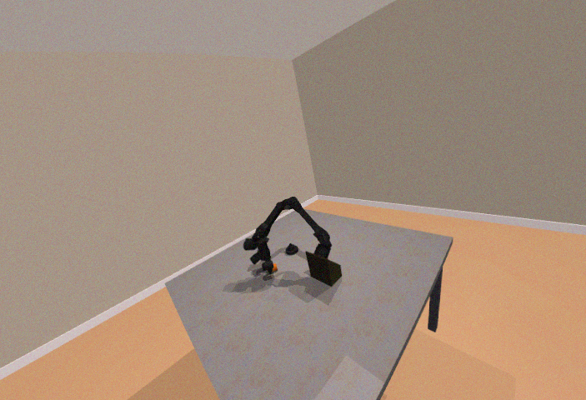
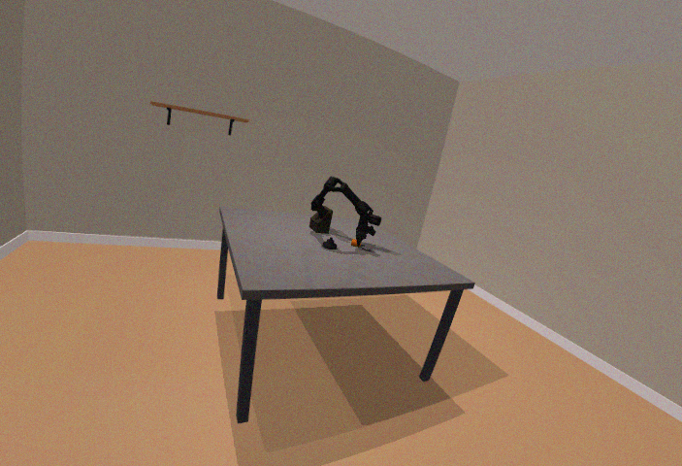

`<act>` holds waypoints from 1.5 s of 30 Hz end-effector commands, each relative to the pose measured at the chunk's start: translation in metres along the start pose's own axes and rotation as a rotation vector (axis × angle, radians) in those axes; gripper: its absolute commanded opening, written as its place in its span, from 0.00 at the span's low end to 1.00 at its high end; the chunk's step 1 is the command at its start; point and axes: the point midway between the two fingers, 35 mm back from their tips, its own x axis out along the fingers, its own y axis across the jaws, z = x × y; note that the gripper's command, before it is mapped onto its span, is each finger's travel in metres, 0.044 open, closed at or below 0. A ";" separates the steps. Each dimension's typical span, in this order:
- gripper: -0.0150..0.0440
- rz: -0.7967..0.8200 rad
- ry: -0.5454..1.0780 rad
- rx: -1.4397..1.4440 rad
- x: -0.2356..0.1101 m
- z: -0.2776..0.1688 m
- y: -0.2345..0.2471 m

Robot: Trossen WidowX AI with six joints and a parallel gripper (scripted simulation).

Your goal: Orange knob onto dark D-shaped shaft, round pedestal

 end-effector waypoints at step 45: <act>0.56 0.001 -0.399 -0.004 -0.012 -0.022 0.000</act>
